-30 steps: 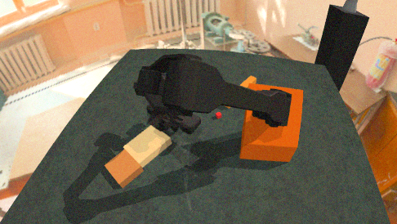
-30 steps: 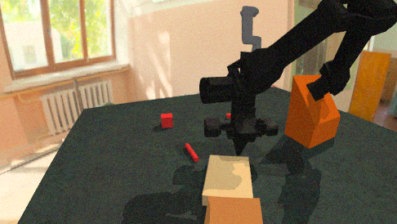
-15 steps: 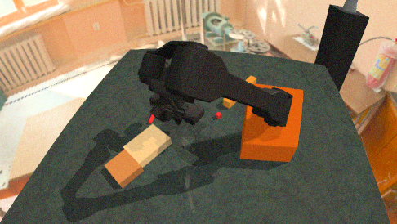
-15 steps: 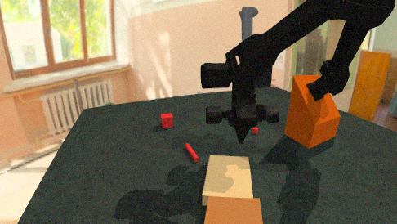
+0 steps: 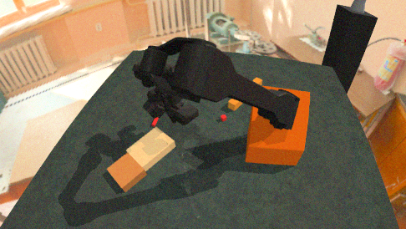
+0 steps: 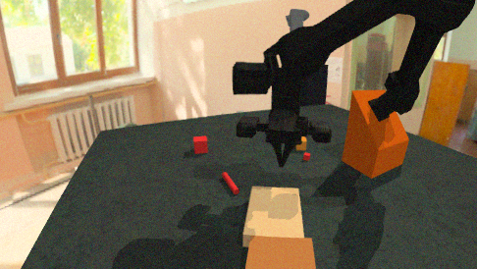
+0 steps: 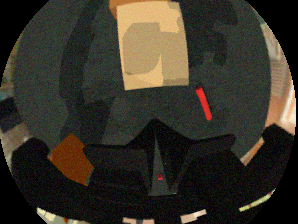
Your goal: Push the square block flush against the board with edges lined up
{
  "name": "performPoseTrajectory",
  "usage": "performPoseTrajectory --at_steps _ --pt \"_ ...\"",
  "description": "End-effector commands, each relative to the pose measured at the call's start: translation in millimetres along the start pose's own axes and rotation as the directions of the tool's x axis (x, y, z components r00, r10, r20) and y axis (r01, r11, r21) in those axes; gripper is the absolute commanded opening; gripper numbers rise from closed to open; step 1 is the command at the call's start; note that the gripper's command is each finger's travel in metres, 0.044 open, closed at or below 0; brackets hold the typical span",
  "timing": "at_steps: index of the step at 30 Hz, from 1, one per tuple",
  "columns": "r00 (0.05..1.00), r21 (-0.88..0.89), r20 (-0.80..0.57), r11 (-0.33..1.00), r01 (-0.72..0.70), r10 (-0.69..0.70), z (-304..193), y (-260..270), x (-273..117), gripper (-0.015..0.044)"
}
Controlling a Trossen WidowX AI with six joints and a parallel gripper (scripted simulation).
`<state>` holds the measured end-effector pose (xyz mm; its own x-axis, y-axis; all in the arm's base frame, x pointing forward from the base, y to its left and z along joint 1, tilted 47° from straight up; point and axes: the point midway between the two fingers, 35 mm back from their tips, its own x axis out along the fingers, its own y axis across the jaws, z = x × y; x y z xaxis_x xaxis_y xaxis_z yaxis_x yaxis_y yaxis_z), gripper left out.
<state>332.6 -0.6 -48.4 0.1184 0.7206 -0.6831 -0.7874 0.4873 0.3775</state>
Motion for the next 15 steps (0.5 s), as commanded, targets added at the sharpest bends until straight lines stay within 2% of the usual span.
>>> performPoseTrajectory --at_steps 1,8,15 --pt "1.0 0.158 0.0 0.987 -0.003 0.003 10 -12 0 0.0" --pt "1.0 0.39 -0.001 0.921 -0.001 0.002 29 -29 -1 0.0" --pt "1.0 0.599 -0.001 0.801 0.0 0.001 48 -43 -2 0.0"
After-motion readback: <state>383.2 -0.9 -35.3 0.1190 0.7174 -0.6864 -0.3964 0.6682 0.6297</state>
